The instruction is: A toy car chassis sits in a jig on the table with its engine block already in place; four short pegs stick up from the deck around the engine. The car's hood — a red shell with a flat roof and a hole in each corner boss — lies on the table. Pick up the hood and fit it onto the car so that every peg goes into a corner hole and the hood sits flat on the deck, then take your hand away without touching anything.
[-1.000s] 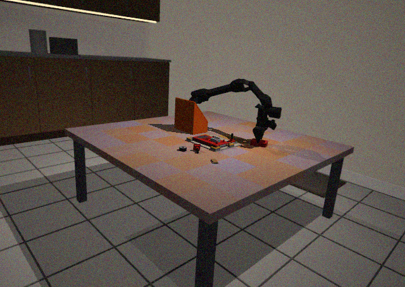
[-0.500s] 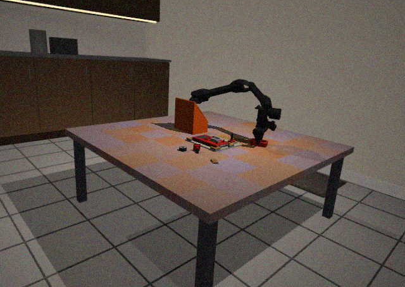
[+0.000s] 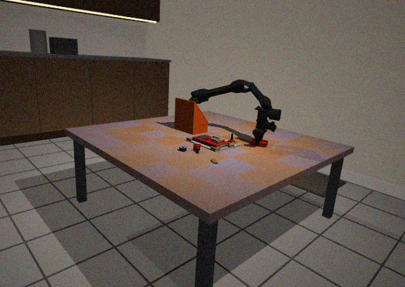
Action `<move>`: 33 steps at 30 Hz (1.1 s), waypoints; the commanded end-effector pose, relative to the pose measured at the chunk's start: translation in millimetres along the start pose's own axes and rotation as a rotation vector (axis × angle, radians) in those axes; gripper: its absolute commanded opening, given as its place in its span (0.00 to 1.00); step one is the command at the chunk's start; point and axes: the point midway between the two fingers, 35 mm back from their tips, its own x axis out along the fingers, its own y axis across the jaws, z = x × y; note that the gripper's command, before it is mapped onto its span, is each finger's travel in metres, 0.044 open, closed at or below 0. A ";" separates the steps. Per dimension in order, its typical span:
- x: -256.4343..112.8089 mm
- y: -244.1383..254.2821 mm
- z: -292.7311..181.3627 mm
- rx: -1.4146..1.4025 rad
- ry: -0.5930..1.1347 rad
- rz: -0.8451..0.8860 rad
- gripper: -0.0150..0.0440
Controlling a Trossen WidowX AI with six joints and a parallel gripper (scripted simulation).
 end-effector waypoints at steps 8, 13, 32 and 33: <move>-0.2 -0.1 0.0 0.000 0.000 0.000 0.72; -3.2 -0.5 0.0 0.001 0.000 0.000 0.50; -52.5 -0.7 0.1 0.001 0.000 -0.002 0.25; -55.8 -0.7 0.1 0.001 0.000 -0.002 0.25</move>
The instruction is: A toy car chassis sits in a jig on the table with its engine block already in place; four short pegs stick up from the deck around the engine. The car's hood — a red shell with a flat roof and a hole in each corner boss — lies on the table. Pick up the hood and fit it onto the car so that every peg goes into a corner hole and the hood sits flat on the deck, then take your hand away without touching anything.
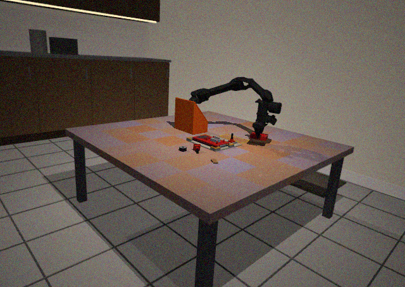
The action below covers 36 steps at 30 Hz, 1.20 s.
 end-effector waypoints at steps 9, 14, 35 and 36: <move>-40.7 2.8 2.8 -0.014 -0.009 -0.001 0.25; -50.8 2.7 2.7 -0.014 -0.009 -0.001 0.25; -55.6 -59.7 -40.5 0.099 -0.001 -0.023 0.25; -55.8 -63.5 -43.7 0.106 -0.001 -0.024 0.25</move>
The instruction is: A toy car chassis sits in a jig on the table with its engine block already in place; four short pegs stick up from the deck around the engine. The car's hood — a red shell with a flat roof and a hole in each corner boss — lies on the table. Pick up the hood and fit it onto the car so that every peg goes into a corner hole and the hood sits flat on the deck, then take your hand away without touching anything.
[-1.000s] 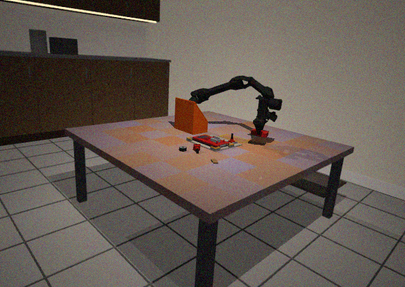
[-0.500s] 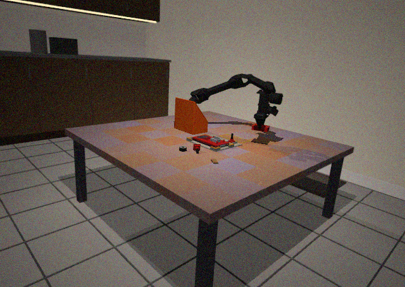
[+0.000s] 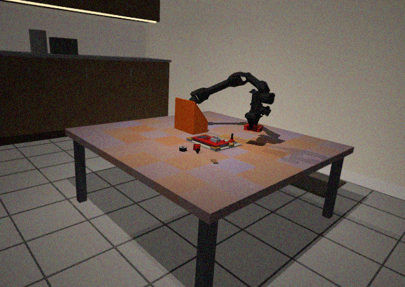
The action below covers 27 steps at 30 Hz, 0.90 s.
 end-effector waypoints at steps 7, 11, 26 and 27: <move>-0.1 -39.8 -32.4 0.069 0.008 -0.009 0.25; -0.7 -52.6 -45.3 0.095 0.009 -0.010 0.25; -1.8 -92.0 -98.3 0.191 0.010 -0.009 0.25; -1.8 -94.1 -102.1 0.198 0.010 -0.008 0.25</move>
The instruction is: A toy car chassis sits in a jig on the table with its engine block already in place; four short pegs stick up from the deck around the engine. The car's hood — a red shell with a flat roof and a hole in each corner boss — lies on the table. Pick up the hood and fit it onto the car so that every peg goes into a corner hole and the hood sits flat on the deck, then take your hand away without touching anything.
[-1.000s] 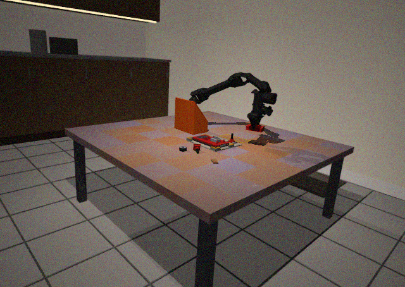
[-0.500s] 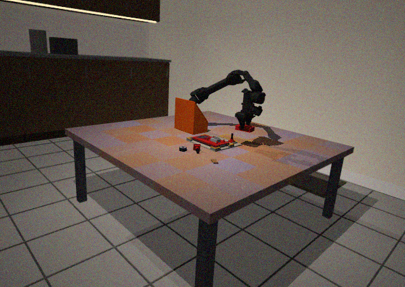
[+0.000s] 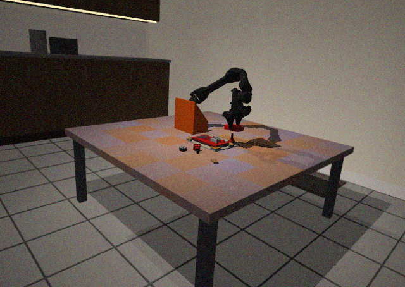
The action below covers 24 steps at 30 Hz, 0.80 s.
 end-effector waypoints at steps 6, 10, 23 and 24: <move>1.9 -25.5 -32.7 0.057 0.005 0.005 0.25; 2.6 -34.7 -46.8 0.082 0.005 0.008 0.25; 5.3 -53.9 -85.2 0.147 0.003 0.022 0.25; 5.2 -53.8 -84.6 0.147 0.003 0.022 0.25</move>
